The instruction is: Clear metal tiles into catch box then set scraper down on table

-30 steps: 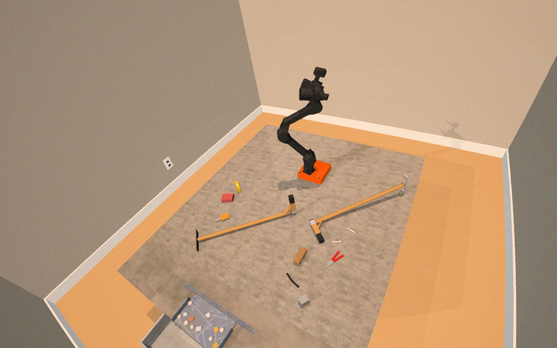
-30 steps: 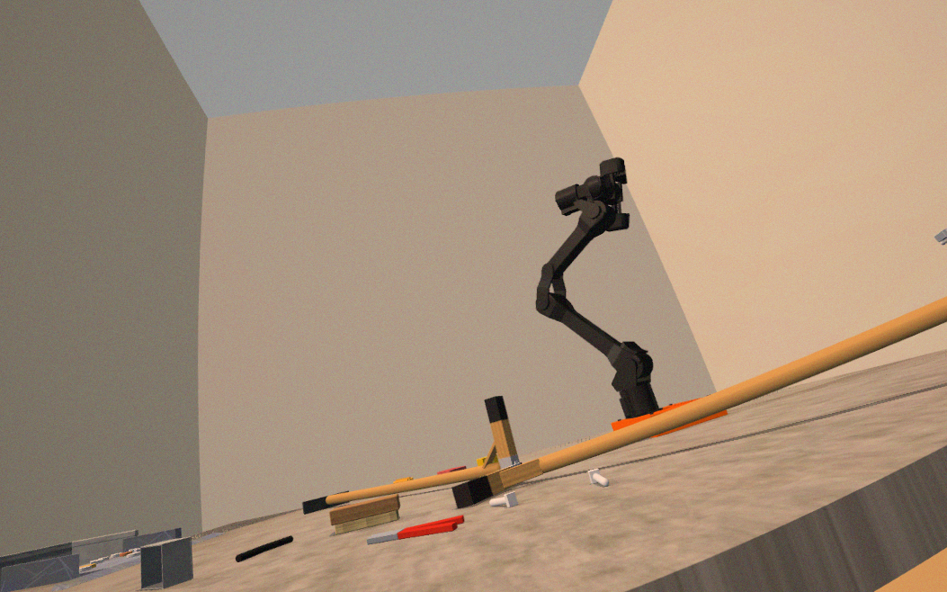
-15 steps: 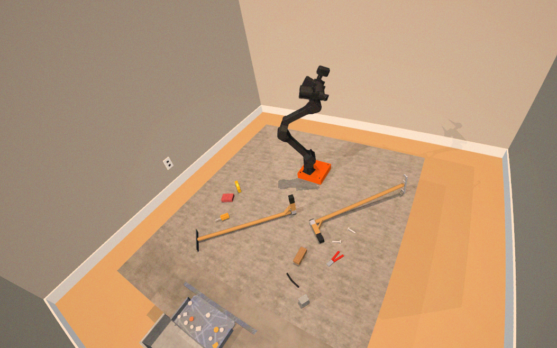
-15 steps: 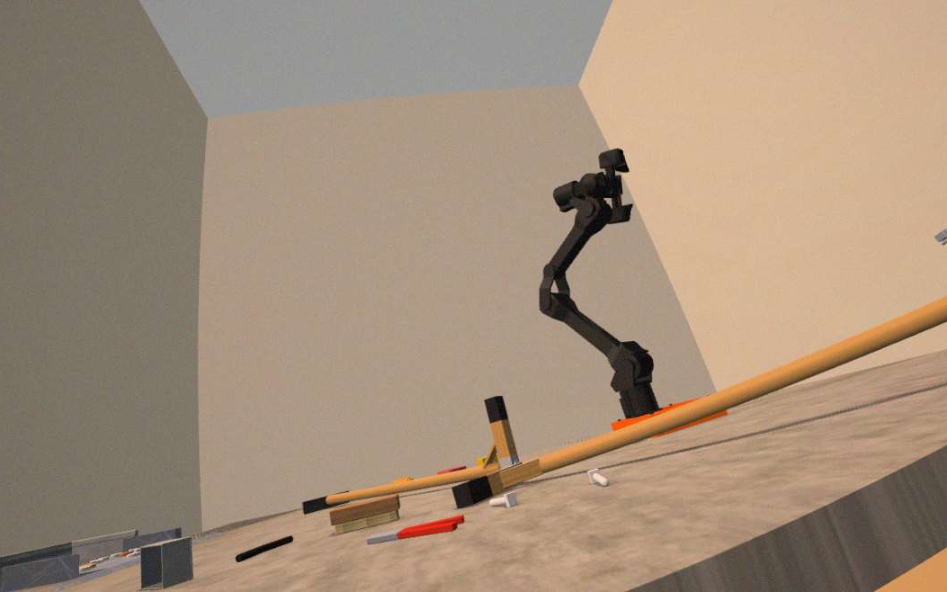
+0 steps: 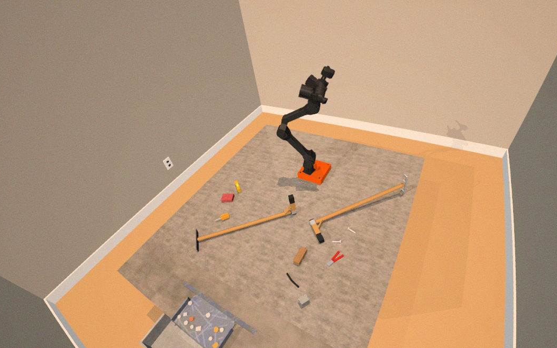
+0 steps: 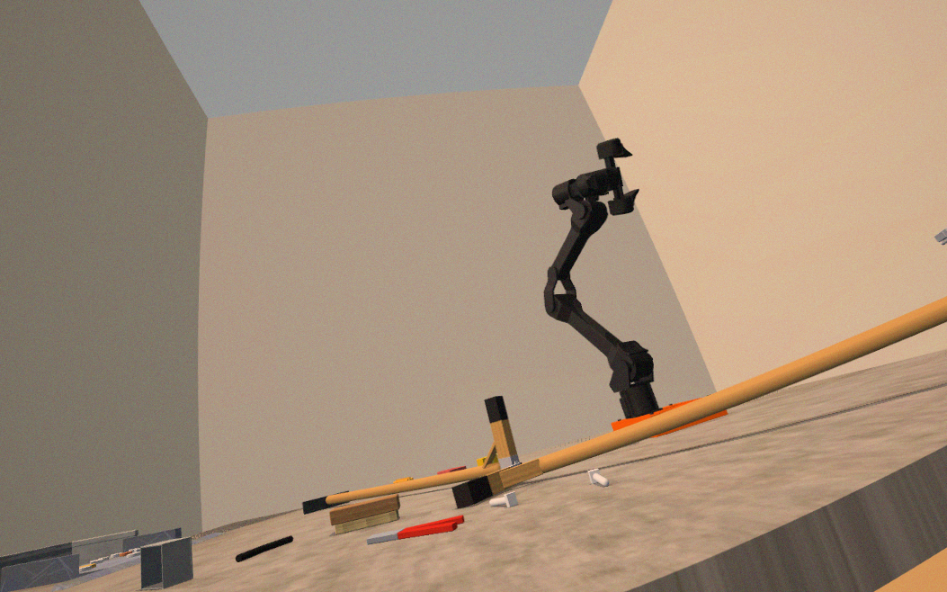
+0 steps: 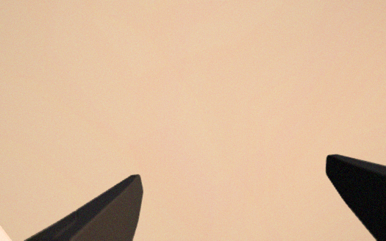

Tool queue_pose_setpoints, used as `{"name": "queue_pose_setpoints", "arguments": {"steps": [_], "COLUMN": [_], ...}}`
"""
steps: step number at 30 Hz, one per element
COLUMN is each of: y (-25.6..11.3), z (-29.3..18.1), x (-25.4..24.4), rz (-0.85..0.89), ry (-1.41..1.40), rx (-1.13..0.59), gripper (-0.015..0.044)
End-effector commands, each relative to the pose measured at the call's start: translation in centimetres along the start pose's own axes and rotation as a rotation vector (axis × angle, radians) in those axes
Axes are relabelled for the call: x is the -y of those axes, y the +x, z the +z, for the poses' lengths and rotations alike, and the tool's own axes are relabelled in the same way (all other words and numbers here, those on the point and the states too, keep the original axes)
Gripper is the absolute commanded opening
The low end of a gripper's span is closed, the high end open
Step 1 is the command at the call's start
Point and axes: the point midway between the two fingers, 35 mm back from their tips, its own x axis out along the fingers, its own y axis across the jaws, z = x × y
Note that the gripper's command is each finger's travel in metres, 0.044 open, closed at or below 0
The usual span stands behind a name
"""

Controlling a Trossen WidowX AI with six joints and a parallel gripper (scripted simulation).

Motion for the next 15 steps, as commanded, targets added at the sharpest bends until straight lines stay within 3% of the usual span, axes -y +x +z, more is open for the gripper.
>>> {"name": "queue_pose_setpoints", "arguments": {"steps": [1, 15], "y": [-0.6, -2.9], "z": [-1.0, -3.6], "x": [0.9, 3.7], "rz": [-0.062, -0.242], "ry": [0.007, 0.041], "rx": [-0.055, -0.218], "gripper": [0.044, 0.044]}}
